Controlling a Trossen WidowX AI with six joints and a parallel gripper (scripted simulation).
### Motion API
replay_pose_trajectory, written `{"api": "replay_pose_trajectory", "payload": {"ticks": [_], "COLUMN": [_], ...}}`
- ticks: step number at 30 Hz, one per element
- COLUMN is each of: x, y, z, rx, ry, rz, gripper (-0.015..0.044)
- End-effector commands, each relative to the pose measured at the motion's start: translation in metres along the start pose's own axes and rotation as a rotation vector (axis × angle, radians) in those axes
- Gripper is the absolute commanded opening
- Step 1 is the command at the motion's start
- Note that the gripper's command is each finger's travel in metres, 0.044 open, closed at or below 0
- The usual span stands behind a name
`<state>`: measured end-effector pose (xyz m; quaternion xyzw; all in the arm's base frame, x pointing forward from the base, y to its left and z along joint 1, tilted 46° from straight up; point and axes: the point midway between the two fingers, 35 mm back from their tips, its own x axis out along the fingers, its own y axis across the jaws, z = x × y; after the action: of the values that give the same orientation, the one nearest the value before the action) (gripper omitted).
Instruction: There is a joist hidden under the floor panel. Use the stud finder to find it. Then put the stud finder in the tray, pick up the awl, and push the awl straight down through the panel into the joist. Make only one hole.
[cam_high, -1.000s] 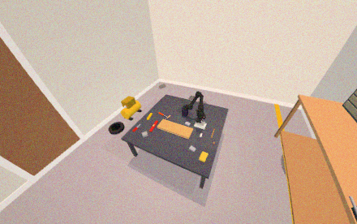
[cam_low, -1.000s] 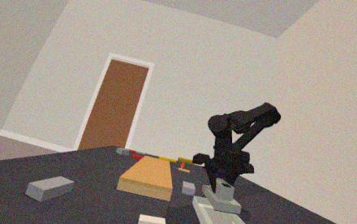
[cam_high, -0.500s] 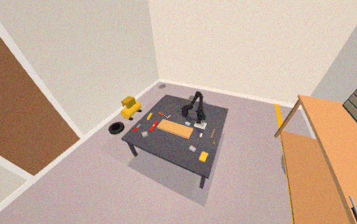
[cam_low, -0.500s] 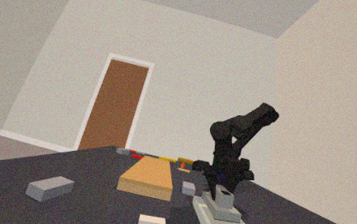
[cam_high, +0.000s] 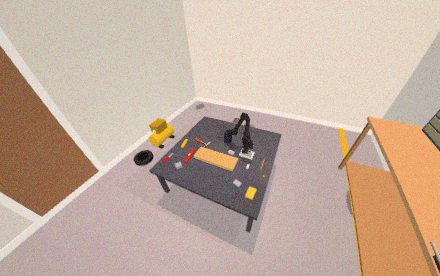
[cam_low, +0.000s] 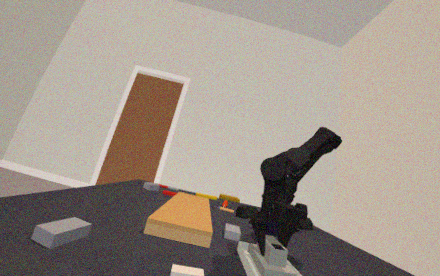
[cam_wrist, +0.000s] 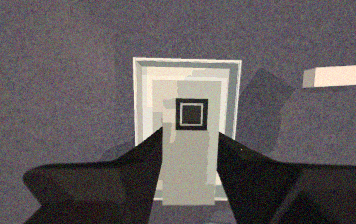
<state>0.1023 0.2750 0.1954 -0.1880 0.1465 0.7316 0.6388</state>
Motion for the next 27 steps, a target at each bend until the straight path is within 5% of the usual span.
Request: {"api": "replay_pose_trajectory", "payload": {"ticks": [1,4,16,21,27], "x": [0.005,0.007,0.006,-0.022,-0.084], "y": [-0.001,0.000,0.001,-0.005,0.001], "z": [0.000,-0.001,-0.002,0.004,0.023], "rx": [0.002,0.002,0.001,-0.004,0.002], "ry": [-0.004,-0.005,-0.001,0.016,0.008], "rz": [-0.006,-0.006,0.001,0.003,0.002], "gripper": [0.0000,0.0000,0.0315,0.0440,0.0440]}}
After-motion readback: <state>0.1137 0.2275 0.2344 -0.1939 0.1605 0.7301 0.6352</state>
